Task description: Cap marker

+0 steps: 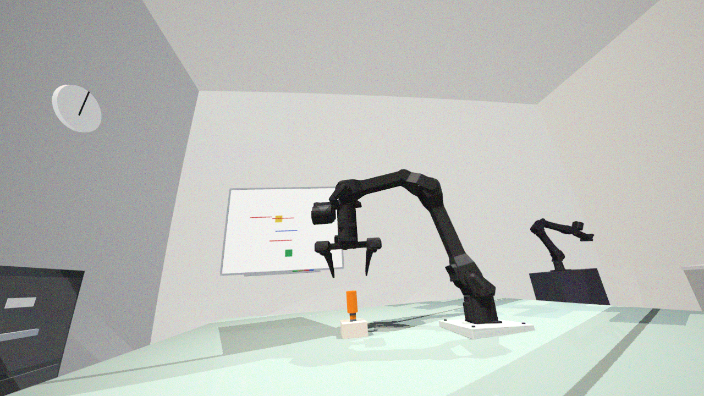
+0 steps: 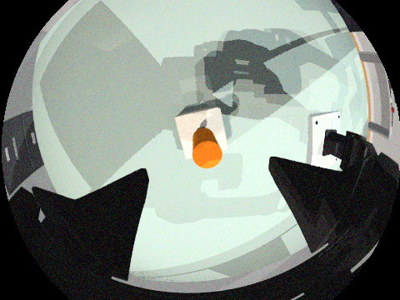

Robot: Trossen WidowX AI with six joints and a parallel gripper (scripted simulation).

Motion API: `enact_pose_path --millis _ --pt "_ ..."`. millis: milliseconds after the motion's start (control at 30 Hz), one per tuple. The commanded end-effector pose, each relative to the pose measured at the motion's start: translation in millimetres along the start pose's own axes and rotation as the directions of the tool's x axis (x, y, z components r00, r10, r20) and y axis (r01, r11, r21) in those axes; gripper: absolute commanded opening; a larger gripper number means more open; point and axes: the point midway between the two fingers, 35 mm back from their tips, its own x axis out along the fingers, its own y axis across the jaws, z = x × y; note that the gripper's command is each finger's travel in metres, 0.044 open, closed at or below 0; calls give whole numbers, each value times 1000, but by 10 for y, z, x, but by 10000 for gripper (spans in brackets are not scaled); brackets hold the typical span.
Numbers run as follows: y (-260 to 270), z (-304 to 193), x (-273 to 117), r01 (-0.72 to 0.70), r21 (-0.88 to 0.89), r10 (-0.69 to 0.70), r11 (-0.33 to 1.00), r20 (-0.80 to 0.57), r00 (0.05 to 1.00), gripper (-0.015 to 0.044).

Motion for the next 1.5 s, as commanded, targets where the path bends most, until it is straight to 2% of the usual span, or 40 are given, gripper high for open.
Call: enact_pose_path --millis 0,67,167,333,500,567,600,1067,1467 --pt "-9 -8 -39 1 -59 -1 998 -1 1000 387" --pt "-9 -11 -30 1 -230 -1 973 -1 1000 335" --pt "-8 -18 -14 1 -498 -1 867 0 1000 256" --pt "-8 -29 13 0 -843 -1 537 0 1000 125" --pt "-9 -40 39 0 -996 -1 85 0 1000 0" --pt "-9 -44 49 0 -996 -1 -88 0 1000 0" --pt "-9 -45 52 0 -991 -1 -134 0 1000 0" --pt "-9 -45 60 0 -989 -1 -149 0 1000 0" --pt "-8 -45 224 0 -989 -1 -149 0 1000 0"
